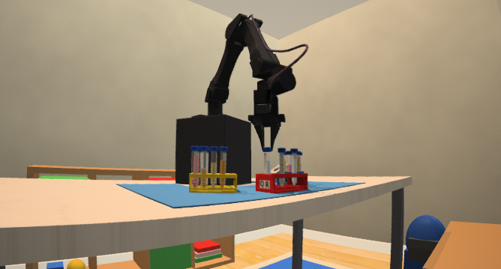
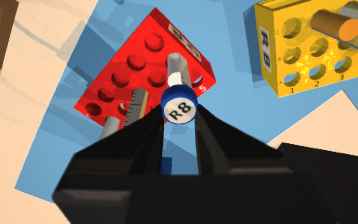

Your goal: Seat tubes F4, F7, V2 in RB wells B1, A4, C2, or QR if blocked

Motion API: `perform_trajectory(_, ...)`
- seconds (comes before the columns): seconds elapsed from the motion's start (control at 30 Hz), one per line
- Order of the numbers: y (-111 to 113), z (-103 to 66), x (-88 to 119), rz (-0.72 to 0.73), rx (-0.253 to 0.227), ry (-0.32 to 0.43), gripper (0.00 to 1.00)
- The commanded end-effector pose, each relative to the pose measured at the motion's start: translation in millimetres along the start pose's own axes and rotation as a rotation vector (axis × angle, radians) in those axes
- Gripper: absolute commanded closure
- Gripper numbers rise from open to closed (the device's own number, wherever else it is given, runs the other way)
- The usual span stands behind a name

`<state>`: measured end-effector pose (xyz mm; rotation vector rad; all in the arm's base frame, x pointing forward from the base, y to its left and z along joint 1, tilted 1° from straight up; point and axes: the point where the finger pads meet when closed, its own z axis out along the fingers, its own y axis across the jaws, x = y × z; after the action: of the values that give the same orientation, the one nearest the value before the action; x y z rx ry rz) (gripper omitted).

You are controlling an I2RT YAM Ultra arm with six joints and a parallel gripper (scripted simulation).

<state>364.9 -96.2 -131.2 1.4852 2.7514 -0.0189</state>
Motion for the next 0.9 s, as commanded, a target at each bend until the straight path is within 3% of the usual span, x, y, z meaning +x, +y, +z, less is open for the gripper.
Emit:
perform_trajectory(0.0,3.1,-7.9,-7.7,0.0,-0.006,-0.018,1.0)
perform_trajectory(0.27,5.4,-19.0,-9.7,0.0,-0.015,-0.028,1.0)
perform_trajectory(0.47,-4.8,-18.7,3.0,-0.001,0.009,-0.002,1.0)
perform_trajectory(0.87,4.1,-33.3,-2.6,-0.003,-0.008,-0.021,1.0)
